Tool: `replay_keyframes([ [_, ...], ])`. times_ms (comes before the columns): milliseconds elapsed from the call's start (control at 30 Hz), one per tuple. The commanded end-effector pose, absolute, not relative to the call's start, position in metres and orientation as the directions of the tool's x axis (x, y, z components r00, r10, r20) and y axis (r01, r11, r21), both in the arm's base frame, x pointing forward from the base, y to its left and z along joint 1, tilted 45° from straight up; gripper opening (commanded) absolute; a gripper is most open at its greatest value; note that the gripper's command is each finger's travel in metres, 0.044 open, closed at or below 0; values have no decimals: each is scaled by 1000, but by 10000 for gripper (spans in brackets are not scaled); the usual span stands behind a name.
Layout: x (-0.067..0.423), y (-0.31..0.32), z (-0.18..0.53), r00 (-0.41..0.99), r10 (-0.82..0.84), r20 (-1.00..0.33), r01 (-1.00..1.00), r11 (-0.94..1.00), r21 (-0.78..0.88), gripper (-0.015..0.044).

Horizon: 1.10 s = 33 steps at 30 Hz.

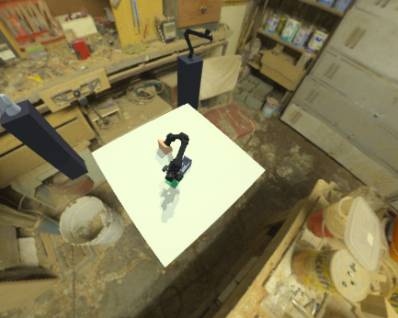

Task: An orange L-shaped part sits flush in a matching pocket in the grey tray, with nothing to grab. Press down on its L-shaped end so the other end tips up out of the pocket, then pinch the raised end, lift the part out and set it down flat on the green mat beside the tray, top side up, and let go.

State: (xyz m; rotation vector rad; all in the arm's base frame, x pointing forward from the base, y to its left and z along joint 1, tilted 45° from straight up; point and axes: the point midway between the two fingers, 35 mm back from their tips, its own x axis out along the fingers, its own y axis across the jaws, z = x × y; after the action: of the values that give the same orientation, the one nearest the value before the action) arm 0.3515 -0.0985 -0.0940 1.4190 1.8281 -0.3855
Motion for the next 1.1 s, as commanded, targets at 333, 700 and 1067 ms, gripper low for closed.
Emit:
replay_keyframes([
  [333,350,-96,-97,-76,688,-722,921,326,213,0],
  [700,350,-96,-96,-80,685,-724,920,331,212,236],
  [1067,357,-155,-35,-77,685,-724,921,326,211,400],
])
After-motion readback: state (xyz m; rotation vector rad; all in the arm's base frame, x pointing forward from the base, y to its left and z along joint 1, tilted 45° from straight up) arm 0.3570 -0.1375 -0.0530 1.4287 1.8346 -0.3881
